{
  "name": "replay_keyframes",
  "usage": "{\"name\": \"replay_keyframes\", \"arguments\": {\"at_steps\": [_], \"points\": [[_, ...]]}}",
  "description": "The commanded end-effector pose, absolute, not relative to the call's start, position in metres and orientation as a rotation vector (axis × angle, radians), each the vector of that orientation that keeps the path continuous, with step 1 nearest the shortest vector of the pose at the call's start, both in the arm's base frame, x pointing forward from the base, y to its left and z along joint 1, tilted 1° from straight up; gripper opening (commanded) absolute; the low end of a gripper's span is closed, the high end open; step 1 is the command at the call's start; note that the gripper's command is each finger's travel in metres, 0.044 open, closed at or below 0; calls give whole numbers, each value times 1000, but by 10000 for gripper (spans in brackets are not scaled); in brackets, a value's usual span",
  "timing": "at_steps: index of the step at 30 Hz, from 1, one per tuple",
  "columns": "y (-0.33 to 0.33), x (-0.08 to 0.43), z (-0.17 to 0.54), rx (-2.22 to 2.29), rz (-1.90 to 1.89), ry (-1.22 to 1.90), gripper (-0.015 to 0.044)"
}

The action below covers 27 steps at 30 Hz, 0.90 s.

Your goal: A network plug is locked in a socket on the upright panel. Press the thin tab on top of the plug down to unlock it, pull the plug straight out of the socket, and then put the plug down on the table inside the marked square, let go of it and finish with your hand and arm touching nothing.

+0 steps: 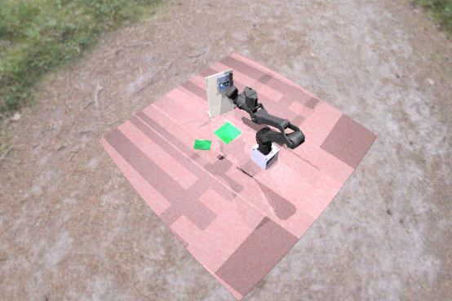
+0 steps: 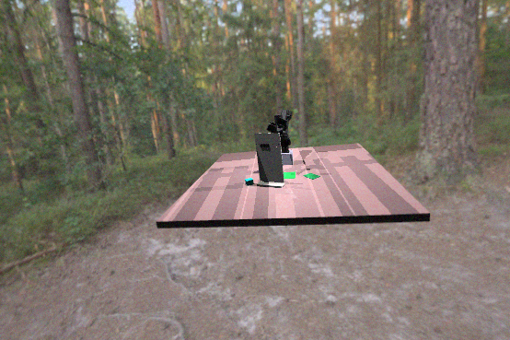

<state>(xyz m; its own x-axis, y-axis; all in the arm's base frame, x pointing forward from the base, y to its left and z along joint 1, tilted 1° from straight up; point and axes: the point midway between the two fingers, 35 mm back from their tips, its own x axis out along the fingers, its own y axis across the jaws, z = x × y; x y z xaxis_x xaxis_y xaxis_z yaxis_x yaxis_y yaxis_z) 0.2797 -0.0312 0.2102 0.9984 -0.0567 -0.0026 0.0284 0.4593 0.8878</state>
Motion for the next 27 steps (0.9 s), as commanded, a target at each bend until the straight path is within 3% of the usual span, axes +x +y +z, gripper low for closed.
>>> {"name": "replay_keyframes", "arguments": {"at_steps": [1, 11, 27], "points": [[-33, 273, 194, 1241, -57, -27, 156], [-37, 257, 160, 1569, -75, -35, 156], [-41, 268, 163, 1575, -72, -39, 156]]}}
